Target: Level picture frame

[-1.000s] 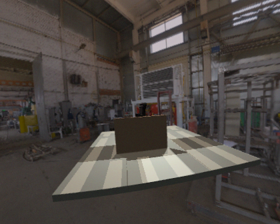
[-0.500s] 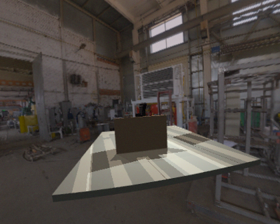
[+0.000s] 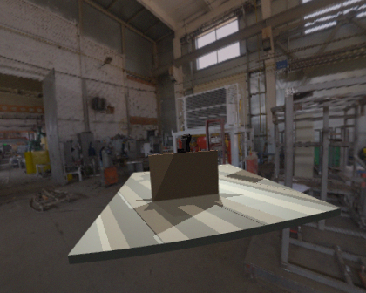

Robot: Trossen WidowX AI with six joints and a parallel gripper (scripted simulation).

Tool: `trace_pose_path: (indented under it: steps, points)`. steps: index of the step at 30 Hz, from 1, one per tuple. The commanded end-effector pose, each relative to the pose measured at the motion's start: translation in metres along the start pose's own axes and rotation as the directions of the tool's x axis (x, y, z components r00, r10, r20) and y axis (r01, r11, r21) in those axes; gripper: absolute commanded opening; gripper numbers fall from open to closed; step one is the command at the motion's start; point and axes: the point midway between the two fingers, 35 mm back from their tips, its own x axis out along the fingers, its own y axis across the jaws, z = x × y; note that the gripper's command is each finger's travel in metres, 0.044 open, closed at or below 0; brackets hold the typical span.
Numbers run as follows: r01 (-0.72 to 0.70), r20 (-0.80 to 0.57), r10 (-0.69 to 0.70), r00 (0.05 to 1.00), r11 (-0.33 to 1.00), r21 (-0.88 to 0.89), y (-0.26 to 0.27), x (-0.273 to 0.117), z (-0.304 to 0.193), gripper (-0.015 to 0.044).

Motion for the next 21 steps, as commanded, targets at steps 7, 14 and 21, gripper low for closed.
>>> trace_pose_path:
  steps: [7, 14, 21]
  points:
    - [-0.007, 0.007, 0.007, 1.000, 1.000, 0.002, 0.002, 0.018, 0.001, 0.0260]
    - [-0.007, 0.007, 0.007, 1.000, 1.000, 0.002, 0.002, 0.019, 0.001, 0.0260]
    - [-0.007, 0.007, 0.007, 1.000, 1.000, 0.002, 0.002, 0.019, 0.001, 0.0260]
